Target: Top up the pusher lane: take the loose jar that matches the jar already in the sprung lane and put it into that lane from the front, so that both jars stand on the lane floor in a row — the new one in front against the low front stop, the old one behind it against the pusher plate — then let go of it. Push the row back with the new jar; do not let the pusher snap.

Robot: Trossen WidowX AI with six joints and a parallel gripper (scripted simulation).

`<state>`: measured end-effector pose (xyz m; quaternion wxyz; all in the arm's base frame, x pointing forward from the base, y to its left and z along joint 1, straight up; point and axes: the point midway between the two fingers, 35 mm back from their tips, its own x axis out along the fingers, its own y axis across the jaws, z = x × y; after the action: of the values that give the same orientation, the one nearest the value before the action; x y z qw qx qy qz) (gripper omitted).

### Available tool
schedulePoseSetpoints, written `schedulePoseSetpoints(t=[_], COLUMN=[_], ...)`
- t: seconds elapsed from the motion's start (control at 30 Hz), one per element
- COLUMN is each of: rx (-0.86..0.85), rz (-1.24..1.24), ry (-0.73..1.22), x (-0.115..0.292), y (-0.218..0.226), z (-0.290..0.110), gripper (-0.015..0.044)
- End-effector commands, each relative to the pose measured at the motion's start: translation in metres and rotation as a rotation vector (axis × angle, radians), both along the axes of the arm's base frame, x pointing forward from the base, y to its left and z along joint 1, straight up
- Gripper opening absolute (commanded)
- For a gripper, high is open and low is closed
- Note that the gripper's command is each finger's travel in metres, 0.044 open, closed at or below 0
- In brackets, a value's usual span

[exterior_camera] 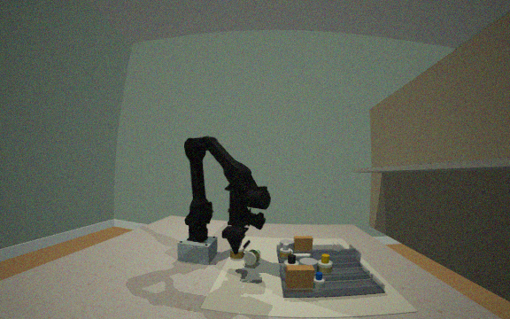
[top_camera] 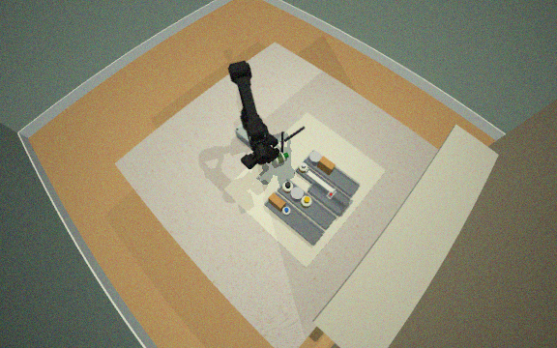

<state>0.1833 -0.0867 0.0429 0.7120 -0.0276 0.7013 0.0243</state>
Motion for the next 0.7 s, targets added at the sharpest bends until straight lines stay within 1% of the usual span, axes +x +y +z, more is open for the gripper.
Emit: schedulePoseSetpoints(t=[0.0,0.2,0.4,0.67], rx=[-0.006,-0.006,-0.006,-0.004], rz=[0.002,0.002,0.002,0.011], ry=[0.0,0.0,0.0,-0.003], x=[0.0,-0.003,0.0,0.031], y=[-0.001,0.0,0.001,0.02], z=[0.025,0.055,0.055,0.048], gripper=[0.0,0.0,0.0,0.0])
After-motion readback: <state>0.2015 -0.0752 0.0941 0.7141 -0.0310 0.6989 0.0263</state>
